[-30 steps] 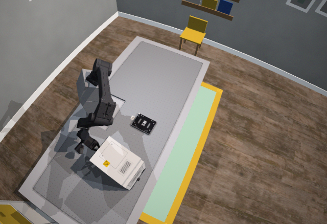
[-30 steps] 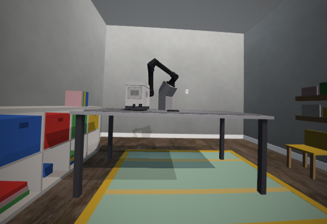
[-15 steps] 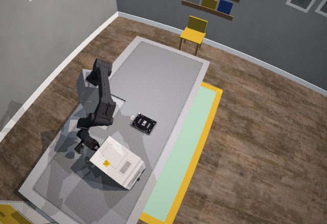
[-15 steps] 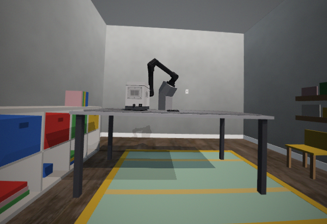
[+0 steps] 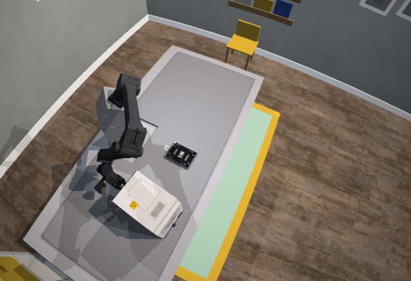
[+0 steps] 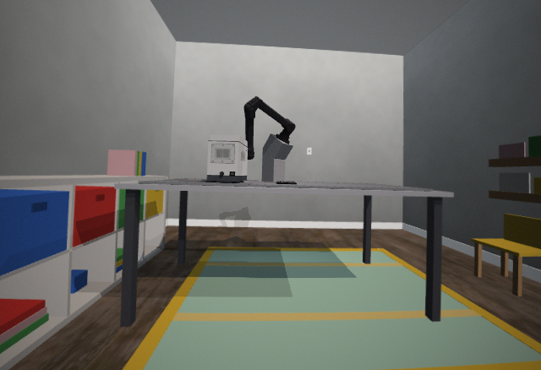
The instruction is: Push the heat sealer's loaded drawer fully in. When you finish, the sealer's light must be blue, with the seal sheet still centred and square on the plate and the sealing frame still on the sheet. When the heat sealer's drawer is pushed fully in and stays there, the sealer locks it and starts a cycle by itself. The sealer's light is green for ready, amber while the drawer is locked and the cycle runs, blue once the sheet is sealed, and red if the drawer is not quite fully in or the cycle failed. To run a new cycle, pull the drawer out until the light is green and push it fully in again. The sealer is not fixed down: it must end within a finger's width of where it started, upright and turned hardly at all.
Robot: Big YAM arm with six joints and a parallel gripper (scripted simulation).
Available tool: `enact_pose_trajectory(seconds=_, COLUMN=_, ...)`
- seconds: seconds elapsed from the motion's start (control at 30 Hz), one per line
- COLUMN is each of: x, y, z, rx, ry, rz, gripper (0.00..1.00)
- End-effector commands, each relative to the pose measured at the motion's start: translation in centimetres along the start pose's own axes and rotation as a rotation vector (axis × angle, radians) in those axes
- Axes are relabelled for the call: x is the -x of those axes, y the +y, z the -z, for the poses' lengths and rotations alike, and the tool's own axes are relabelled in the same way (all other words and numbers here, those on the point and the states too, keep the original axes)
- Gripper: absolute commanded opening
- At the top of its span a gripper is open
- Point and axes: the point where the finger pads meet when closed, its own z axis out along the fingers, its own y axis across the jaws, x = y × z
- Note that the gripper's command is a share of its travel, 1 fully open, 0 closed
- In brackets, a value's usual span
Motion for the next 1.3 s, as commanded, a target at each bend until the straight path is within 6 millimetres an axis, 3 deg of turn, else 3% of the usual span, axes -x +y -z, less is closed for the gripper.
enact_pose_trajectory(seconds=0.0, x=0.1, y=0.4, z=0.1, rx=0.007, ry=-0.003, rz=0.006, gripper=0.30)
enact_pose_trajectory(seconds=0.43, x=0.6, y=0.7, z=0.5, rx=0.020, ry=-0.014, rz=0.013, gripper=0.30)
enact_pose_trajectory(seconds=0.67, x=-0.5, y=-0.8, z=0.4, rx=-0.003, ry=0.007, rz=0.011, gripper=0.30)
enact_pose_trajectory(seconds=0.77, x=0.1, y=-0.8, z=1.2, rx=0.007, ry=-0.013, rz=0.002, gripper=0.30)
enact_pose_trajectory(seconds=1.27, x=-0.1, y=-0.8, z=1.0, rx=0.003, ry=-0.007, rz=0.004, gripper=0.30)
